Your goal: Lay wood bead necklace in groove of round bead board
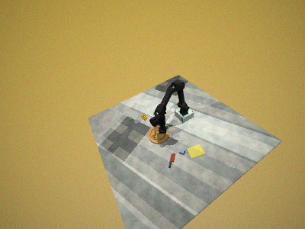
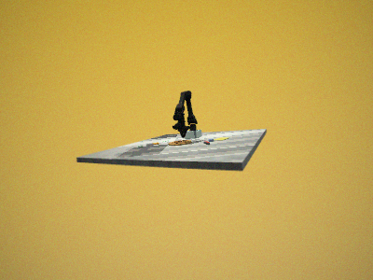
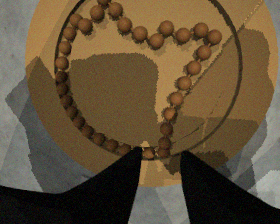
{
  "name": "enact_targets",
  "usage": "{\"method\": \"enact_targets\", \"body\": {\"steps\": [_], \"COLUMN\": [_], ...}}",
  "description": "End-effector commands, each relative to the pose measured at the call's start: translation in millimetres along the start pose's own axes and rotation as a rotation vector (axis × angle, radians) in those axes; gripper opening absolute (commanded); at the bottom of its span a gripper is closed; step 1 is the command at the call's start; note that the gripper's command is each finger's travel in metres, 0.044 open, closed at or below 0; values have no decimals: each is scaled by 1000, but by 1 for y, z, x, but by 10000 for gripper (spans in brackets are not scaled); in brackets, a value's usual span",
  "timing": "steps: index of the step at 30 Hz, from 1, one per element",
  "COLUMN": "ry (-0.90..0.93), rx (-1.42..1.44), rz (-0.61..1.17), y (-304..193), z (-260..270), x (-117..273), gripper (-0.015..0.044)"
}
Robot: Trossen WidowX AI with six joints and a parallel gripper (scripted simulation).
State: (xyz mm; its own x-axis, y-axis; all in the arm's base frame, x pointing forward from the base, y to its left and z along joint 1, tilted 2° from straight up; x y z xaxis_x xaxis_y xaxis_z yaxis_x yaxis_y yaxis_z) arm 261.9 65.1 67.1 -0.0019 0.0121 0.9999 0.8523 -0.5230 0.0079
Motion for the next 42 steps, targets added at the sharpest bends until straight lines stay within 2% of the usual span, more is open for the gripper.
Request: {"method": "enact_targets", "body": {"steps": [1,20,25,42], "ry": [-7,-12,-7,-7], "rx": [2,7,2,2], "rz": [6,9,7,7], "y": [-1,-2,-1,-1], "z": [-1,-3,-2,-2], "x": [-8,-28,-26,-26], "gripper": [120,120,0,0]}}
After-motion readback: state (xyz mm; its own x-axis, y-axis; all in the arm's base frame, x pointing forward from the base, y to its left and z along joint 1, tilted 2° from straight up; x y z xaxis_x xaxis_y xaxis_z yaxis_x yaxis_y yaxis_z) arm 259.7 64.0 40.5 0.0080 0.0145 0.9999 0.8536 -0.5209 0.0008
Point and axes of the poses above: the point midway between the two fingers, 35 mm back from their tips, its own x axis back along the fingers, its own z axis across the jaws, y = z × x, the point moved 7 cm from there along x, back along the fingers, and after that the axes turned 9 degrees about -x, right-handed, at the moved point
